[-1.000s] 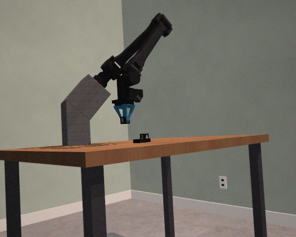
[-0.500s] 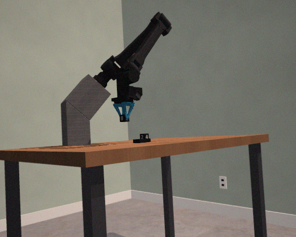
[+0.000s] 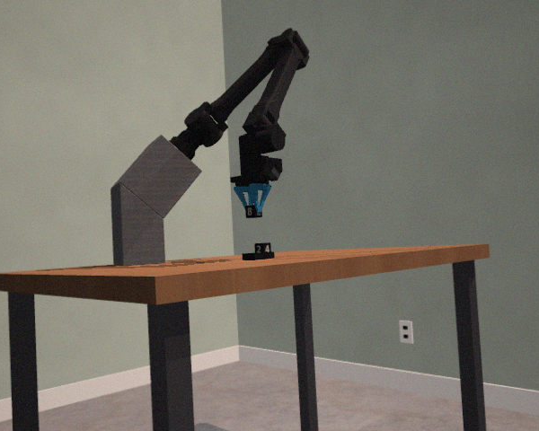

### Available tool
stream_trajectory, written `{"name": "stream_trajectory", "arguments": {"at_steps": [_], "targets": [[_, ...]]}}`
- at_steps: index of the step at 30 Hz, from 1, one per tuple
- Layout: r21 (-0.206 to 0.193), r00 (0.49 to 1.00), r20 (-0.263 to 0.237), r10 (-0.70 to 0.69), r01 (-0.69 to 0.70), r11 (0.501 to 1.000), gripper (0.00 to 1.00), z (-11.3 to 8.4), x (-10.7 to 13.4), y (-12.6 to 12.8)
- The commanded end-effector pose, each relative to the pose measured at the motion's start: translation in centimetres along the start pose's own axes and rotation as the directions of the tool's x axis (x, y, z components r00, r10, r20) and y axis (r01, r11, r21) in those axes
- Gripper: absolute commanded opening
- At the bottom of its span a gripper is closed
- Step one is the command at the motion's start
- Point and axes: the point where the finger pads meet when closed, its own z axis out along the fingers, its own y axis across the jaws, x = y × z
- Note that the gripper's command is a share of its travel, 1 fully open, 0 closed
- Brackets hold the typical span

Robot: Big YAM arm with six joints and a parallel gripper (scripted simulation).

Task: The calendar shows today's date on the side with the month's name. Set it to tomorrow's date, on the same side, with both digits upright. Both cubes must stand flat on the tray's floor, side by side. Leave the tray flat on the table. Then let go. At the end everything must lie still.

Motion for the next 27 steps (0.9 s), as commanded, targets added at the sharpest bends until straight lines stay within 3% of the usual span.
{"name": "stream_trajectory", "arguments": {"at_steps": [1, 3, 6, 9, 16, 27], "targets": [[-0.006, 0.998, -0.009, 0.065, -0.065, 0.998, 0.27, -0.2, 1.1, 0.9], [0.028, 0.999, -0.007, 0.032, -0.032, 0.999, 0.27, -0.9, 0.5, -0.9], [0.03, 1.0, -0.006, 0.024, -0.024, 0.999, 0.27, -0.7, 0.3, -1.0], [-0.01, 1.0, -0.002, 0.028, -0.028, 1.0, 0.27, 0.7, 0.2, 0.5], [-0.005, 1.0, -0.003, 0.022, -0.022, 1.0, 0.27, 1.6, 0.2, 0.1], [-0.006, 1.0, -0.002, 0.023, -0.023, 1.0, 0.27, 5.0, 0.1, 0.2]]}}
